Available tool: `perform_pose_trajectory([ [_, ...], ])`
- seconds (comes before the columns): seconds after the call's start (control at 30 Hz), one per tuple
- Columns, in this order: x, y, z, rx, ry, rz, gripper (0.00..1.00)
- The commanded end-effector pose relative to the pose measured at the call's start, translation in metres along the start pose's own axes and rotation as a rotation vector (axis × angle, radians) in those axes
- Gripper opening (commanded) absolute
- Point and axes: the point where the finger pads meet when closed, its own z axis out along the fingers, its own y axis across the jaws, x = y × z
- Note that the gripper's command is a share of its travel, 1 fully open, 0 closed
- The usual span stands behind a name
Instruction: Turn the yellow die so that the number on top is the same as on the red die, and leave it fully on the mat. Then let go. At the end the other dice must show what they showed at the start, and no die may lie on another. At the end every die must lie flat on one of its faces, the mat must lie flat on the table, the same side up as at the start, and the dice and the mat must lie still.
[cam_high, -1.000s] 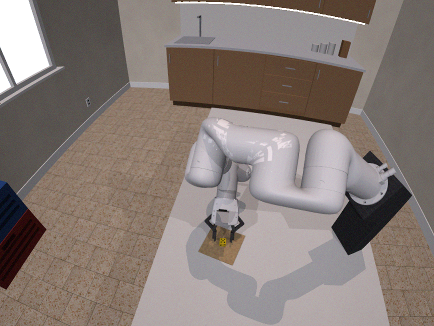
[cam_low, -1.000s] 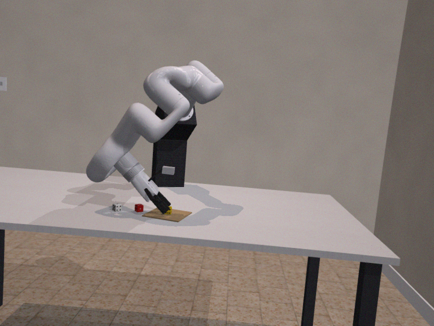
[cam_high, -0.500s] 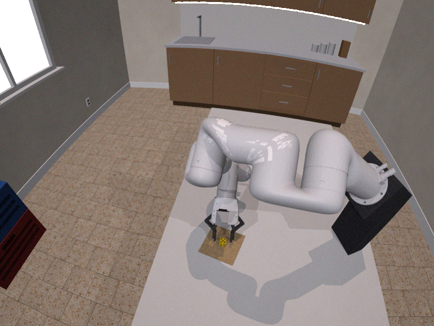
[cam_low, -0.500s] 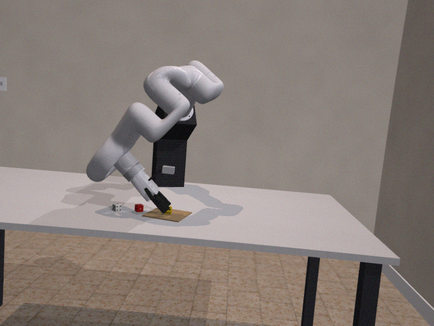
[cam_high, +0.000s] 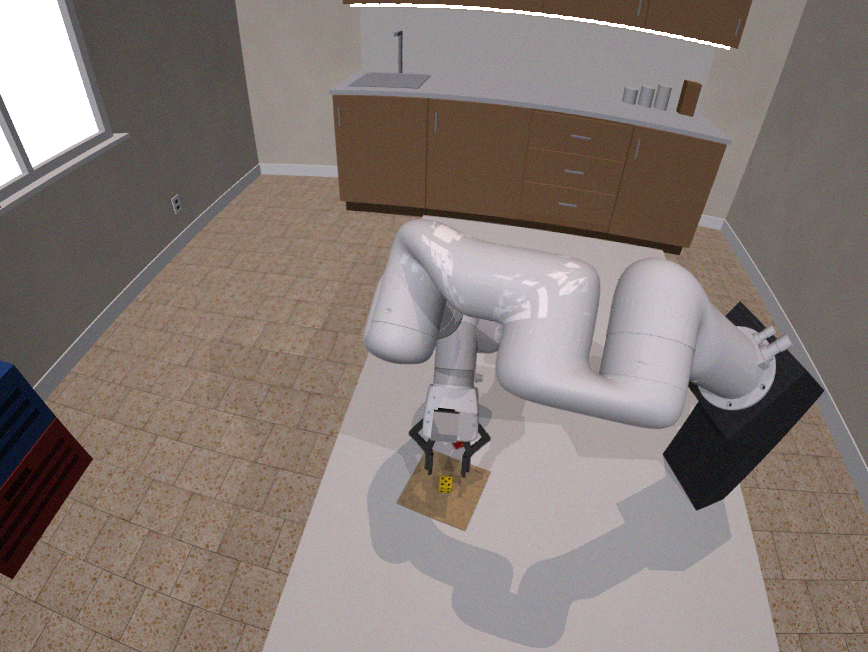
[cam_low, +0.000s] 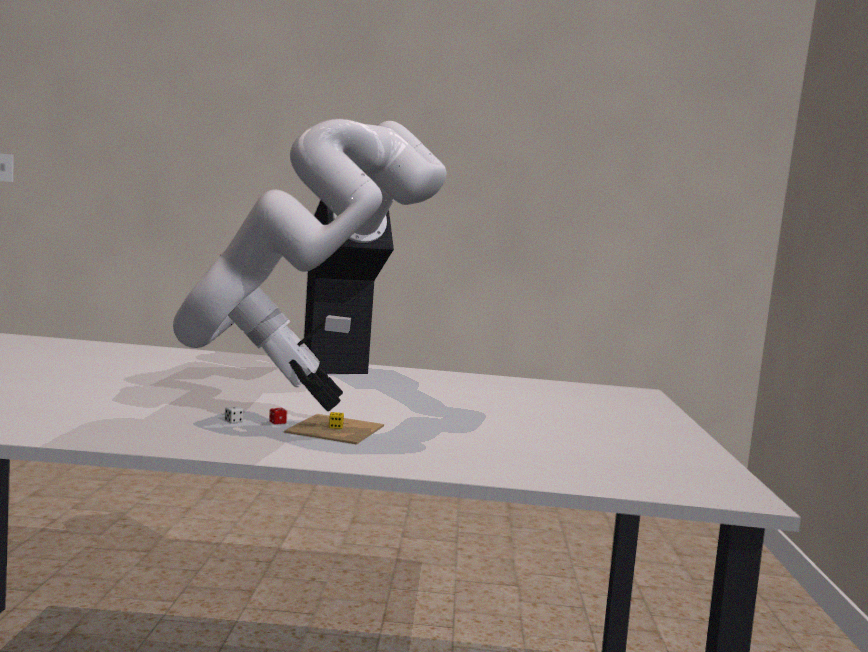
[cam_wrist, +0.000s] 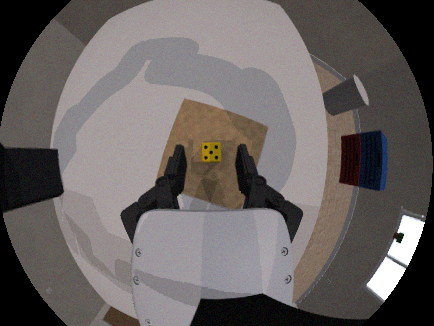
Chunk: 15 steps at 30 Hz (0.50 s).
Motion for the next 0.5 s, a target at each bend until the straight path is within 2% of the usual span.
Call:
perform_pose_trajectory([
  [0.0,0.011,0.001,-0.012,-0.001,-0.002,-0.001,0.63],
  [0.47,0.027,0.000,-0.028,-0.001,-0.002,-0.001,0.63],
])
